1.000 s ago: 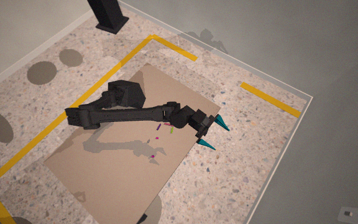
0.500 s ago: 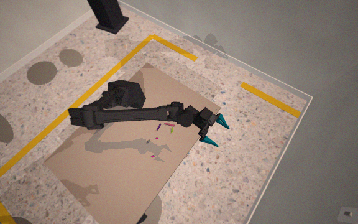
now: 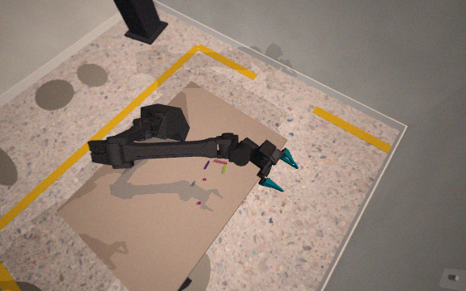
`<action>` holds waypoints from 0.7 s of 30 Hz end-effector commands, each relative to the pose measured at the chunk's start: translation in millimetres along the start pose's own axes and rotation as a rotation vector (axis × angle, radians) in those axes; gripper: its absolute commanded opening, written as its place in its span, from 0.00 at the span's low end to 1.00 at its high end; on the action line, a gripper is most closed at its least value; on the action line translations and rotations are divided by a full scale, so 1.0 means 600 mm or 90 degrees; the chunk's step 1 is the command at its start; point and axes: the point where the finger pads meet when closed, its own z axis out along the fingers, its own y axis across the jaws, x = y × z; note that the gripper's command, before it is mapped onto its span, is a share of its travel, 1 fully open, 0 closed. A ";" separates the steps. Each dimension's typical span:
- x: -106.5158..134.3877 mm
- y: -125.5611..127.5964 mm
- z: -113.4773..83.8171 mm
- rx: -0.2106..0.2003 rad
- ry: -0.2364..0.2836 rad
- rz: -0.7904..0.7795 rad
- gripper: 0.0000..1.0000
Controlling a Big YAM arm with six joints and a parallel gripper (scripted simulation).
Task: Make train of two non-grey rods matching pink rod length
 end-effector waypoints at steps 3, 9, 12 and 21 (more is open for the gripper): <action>0.098 0.039 0.019 -0.023 0.060 -0.110 1.00; 0.035 -0.014 0.019 0.007 0.027 -0.079 1.00; 0.027 -0.013 0.016 0.006 0.023 -0.077 1.00; 0.060 0.021 0.022 -0.009 0.038 -0.092 1.00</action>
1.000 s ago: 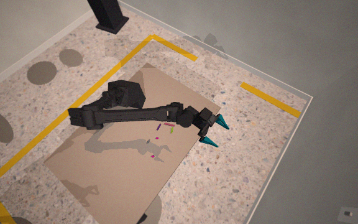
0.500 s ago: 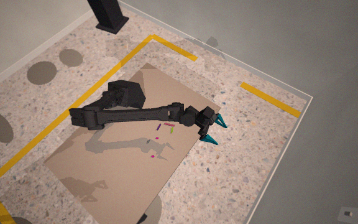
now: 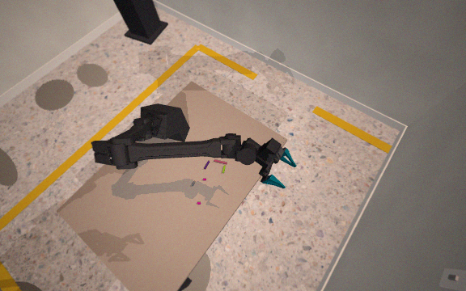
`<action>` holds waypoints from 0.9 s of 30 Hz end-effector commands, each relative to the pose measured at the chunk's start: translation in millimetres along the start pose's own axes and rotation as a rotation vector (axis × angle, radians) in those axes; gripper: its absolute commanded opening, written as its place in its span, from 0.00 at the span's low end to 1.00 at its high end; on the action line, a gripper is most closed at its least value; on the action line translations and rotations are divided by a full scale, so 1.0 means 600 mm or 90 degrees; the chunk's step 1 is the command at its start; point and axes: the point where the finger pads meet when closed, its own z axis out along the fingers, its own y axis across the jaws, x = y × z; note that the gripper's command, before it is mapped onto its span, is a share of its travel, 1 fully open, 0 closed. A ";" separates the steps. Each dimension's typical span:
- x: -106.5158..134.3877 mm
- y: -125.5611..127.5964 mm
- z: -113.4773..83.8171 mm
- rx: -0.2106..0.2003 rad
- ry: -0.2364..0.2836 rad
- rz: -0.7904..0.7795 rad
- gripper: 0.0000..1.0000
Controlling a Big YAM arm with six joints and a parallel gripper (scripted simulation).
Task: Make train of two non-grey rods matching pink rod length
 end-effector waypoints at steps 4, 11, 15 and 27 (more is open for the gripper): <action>-0.024 -0.027 0.008 0.017 -0.012 0.004 1.00; 0.049 0.016 0.032 -0.006 0.037 -0.086 1.00; 0.026 -0.013 0.016 0.004 0.023 -0.074 1.00; 0.171 0.090 0.027 -0.060 0.102 -0.198 1.00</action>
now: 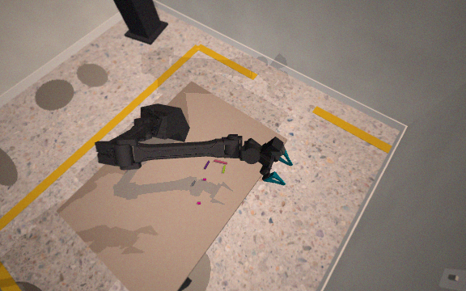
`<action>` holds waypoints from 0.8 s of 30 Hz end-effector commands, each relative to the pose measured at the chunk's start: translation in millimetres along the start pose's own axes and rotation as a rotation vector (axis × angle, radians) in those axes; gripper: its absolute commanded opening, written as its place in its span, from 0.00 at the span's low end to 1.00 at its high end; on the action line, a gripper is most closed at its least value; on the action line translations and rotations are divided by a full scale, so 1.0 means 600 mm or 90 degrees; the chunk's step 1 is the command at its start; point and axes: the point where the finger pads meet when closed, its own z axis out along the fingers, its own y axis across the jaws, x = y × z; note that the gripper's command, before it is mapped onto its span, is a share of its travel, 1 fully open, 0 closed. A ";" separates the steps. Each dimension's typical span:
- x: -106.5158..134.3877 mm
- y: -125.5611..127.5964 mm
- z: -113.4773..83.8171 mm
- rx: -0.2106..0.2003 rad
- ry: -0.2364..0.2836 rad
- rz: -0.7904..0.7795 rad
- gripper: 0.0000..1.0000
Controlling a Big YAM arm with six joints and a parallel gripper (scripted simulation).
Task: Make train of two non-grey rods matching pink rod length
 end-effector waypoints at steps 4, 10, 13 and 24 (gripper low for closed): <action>0.082 0.055 0.024 -0.032 0.053 -0.096 1.00; 0.030 -0.007 0.016 0.001 0.024 -0.065 1.00; 0.030 -0.006 0.016 0.000 0.024 -0.065 1.00; 0.049 0.026 0.022 -0.014 0.034 -0.078 1.00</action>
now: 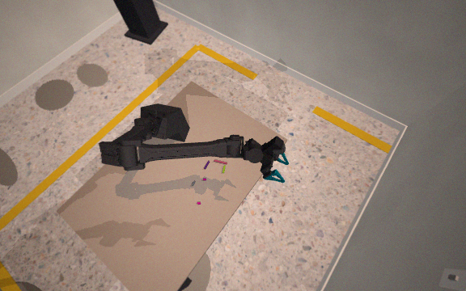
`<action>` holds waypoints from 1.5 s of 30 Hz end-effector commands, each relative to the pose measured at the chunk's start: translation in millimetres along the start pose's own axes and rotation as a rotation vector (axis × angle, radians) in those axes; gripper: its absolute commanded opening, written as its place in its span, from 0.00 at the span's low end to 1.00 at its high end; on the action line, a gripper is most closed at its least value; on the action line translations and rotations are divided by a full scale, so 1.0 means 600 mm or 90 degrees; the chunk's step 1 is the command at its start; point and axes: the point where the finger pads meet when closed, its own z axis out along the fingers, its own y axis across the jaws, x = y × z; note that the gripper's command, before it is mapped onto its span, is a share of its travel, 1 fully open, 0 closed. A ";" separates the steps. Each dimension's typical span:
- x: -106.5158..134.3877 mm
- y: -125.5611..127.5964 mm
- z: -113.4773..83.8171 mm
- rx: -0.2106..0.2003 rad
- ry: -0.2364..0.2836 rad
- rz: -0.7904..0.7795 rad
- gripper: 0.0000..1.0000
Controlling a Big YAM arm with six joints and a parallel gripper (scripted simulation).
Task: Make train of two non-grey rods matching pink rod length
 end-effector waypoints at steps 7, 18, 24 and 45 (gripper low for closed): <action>0.051 0.032 0.031 -0.021 0.040 -0.087 1.00; 0.038 0.012 0.023 -0.009 0.030 -0.076 1.00; 0.047 0.029 0.025 -0.017 0.034 -0.083 1.00; 0.112 0.085 0.036 -0.055 0.072 -0.170 1.00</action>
